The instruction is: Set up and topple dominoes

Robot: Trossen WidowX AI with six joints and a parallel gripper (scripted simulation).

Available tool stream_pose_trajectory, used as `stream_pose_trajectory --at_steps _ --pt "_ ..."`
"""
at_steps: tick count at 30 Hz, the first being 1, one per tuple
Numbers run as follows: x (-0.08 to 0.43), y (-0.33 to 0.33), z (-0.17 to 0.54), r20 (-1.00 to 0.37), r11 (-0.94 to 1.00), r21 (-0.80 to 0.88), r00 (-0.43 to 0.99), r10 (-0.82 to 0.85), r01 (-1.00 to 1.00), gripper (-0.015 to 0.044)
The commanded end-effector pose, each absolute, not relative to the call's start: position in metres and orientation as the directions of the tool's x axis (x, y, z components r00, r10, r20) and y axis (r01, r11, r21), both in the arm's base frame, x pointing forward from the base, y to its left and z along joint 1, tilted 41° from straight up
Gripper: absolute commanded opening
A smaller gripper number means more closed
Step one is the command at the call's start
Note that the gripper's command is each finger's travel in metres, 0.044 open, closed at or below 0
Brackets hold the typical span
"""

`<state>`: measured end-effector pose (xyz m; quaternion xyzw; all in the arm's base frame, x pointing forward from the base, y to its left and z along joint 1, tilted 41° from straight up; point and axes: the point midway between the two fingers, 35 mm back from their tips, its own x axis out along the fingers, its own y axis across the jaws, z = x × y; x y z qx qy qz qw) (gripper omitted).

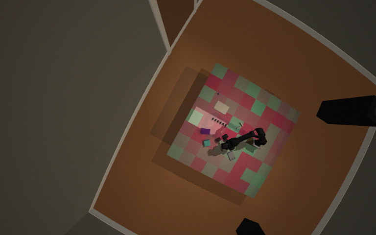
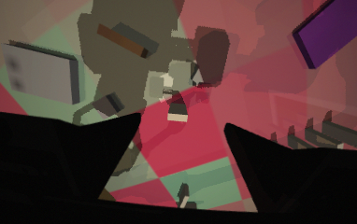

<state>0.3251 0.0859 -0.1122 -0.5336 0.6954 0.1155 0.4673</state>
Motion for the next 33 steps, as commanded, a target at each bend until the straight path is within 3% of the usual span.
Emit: stream_pose_trajectory --at_steps 1,18,30,33 --pt "0.317 0.061 -0.137 -0.760 0.396 -0.326 -0.011 -0.650 -0.859 0.0440" --pt "0.317 0.051 -0.148 -0.759 0.395 -0.326 -0.011 -0.650 -0.859 0.0440" --pt "0.317 0.051 -0.148 -0.759 0.395 -0.326 -0.011 -0.650 -0.859 0.0125" --pt "0.317 0.051 -0.148 -0.759 0.395 -0.326 -0.011 -0.650 -0.859 0.0107"
